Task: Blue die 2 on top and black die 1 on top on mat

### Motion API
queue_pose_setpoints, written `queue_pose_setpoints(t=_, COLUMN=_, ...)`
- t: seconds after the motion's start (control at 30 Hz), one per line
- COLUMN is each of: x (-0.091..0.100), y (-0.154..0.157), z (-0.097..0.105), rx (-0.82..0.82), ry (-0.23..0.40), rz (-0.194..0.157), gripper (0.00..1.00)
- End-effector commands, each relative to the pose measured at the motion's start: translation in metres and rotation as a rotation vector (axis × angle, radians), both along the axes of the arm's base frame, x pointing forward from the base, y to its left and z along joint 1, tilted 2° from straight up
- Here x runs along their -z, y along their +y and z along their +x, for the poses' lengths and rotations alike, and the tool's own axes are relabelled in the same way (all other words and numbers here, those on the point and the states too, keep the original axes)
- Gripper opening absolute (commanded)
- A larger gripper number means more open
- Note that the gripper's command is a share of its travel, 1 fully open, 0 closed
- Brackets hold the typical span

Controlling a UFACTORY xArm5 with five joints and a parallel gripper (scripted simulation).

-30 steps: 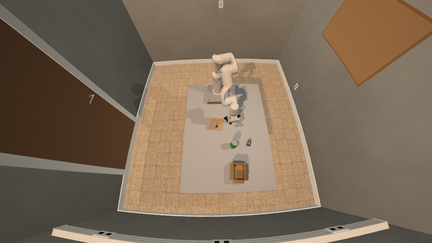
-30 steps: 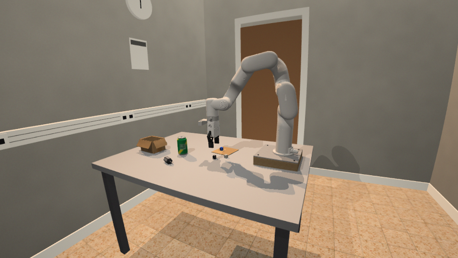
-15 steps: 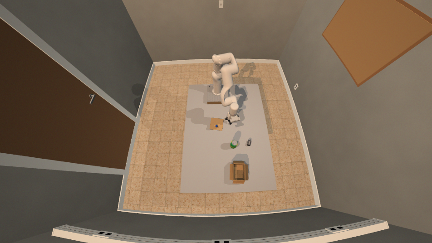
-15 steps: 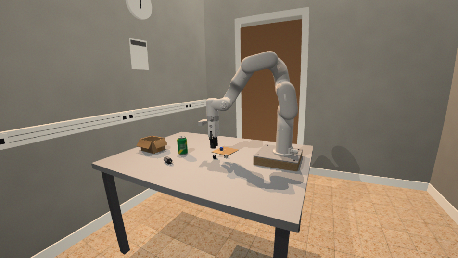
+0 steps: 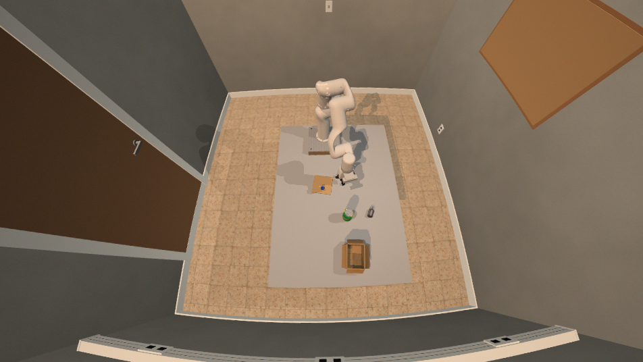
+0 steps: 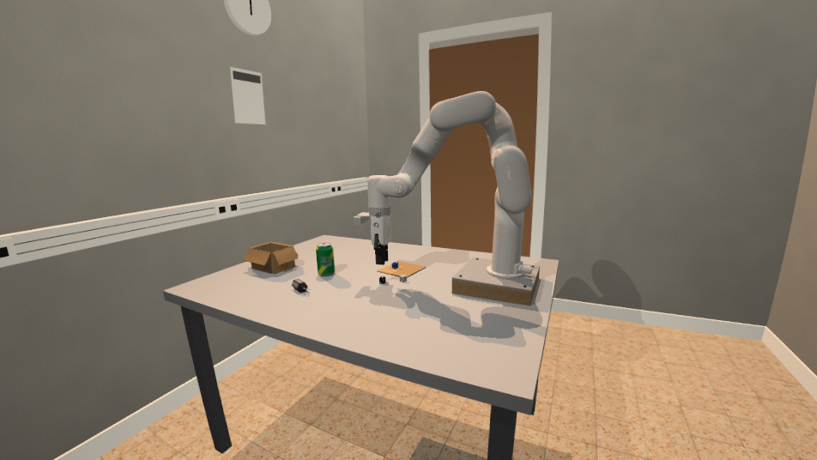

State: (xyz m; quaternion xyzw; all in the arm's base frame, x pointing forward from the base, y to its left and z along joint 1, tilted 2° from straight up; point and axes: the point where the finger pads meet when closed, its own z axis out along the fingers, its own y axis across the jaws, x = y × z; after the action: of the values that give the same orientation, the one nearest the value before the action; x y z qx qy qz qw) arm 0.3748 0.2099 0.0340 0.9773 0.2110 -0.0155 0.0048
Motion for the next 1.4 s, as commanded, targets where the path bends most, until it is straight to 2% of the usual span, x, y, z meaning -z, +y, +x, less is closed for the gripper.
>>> queue_pose_setpoints(t=0.0, x=-0.001, y=0.001, z=0.001, rx=0.0, ry=-0.003, rz=0.002, gripper=0.36)
queue_pose_setpoints(t=0.77, x=0.001, y=0.001, z=0.001, rx=0.0, ry=-0.003, rz=0.002, gripper=0.36)
queue_pose_setpoints(t=1.37, x=0.018, y=0.0, z=0.001, rx=0.0, ry=-0.003, rz=0.002, gripper=0.36)
